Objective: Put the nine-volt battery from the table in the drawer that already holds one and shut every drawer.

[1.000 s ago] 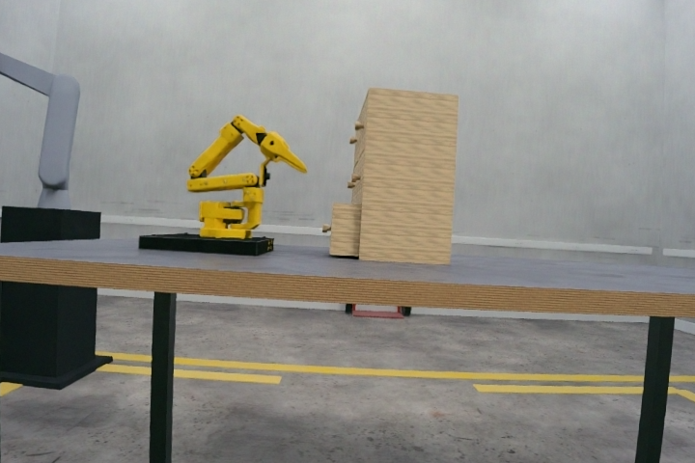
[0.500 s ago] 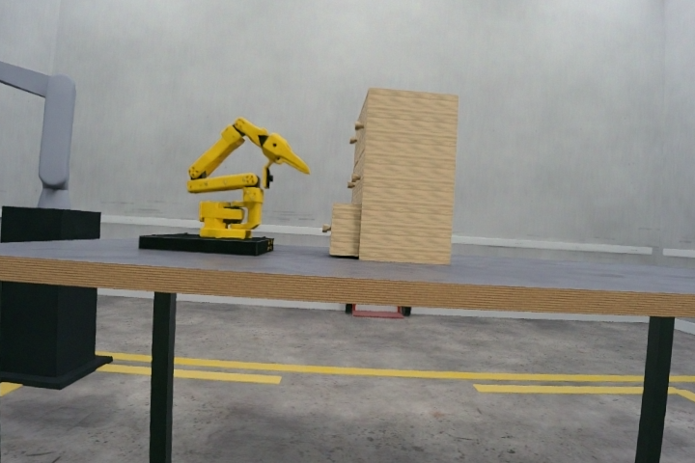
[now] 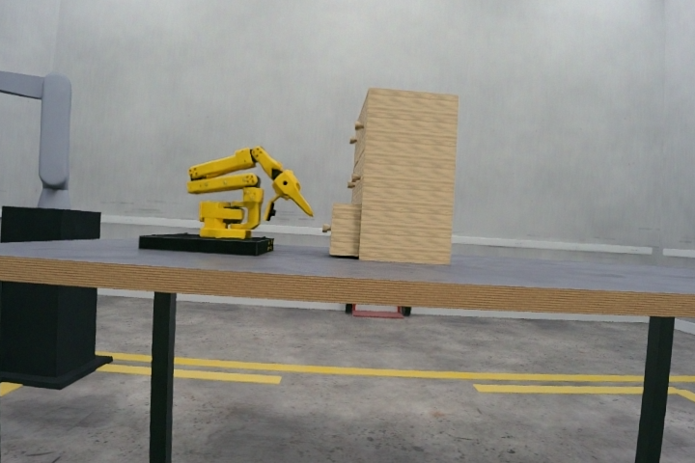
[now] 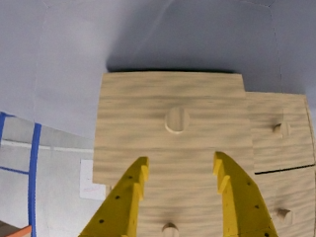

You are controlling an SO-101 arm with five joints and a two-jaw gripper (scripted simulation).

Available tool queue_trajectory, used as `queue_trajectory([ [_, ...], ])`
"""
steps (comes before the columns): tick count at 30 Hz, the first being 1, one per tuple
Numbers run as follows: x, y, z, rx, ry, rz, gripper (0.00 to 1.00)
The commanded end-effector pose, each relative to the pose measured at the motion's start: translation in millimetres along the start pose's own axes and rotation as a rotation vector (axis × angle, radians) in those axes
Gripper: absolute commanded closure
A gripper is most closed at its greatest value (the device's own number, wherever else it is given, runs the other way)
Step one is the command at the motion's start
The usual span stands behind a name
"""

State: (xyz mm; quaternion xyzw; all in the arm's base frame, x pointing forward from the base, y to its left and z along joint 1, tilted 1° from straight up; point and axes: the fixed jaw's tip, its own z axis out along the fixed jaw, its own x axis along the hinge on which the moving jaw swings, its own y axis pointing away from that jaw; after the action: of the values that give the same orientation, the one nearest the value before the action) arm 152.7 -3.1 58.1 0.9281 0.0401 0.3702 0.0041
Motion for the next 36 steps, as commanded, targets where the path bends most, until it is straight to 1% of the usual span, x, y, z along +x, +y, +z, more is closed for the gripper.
queue_trajectory([
  [1,1.6,-0.1,3.5,0.001,0.017,0.007,0.79],
  [36,-1.5,-0.4,6.0,0.001,0.005,0.005,0.79],
])
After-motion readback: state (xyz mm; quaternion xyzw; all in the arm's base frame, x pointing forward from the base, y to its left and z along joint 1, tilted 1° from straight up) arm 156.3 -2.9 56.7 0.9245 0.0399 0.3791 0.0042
